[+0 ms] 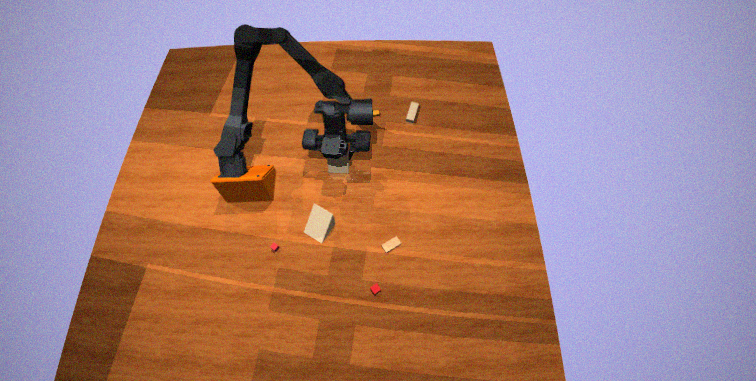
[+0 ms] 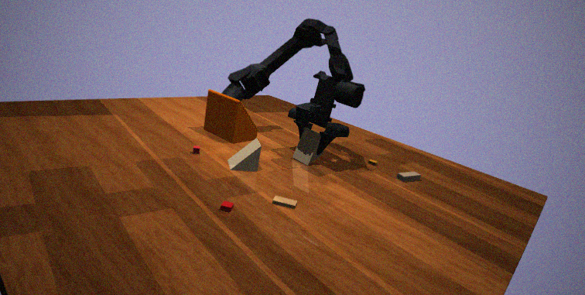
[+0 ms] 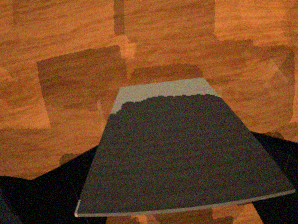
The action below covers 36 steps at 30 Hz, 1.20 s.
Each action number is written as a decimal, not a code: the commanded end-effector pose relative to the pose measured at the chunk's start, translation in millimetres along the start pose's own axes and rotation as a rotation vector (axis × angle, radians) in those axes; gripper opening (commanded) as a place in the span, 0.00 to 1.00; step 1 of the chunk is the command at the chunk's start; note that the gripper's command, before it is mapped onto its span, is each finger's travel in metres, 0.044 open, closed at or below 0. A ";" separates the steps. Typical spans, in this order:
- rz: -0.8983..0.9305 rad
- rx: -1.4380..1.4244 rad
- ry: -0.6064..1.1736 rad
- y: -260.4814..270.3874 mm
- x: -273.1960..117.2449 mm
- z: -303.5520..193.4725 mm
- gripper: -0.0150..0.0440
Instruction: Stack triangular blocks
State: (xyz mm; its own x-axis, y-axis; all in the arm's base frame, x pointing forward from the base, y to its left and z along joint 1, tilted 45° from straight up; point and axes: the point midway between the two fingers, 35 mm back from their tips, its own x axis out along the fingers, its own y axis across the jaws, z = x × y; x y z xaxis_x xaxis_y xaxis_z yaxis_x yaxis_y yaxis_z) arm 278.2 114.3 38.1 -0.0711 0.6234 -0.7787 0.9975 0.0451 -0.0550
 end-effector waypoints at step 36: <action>-0.013 0.015 0.772 -4.1 -1.1 58.9 0.48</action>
State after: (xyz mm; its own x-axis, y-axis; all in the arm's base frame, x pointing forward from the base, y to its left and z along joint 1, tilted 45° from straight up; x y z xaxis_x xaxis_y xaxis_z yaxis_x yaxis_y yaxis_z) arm 274.9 66.3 1.3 -0.0518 0.9916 -0.1189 0.9966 0.0436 -0.0700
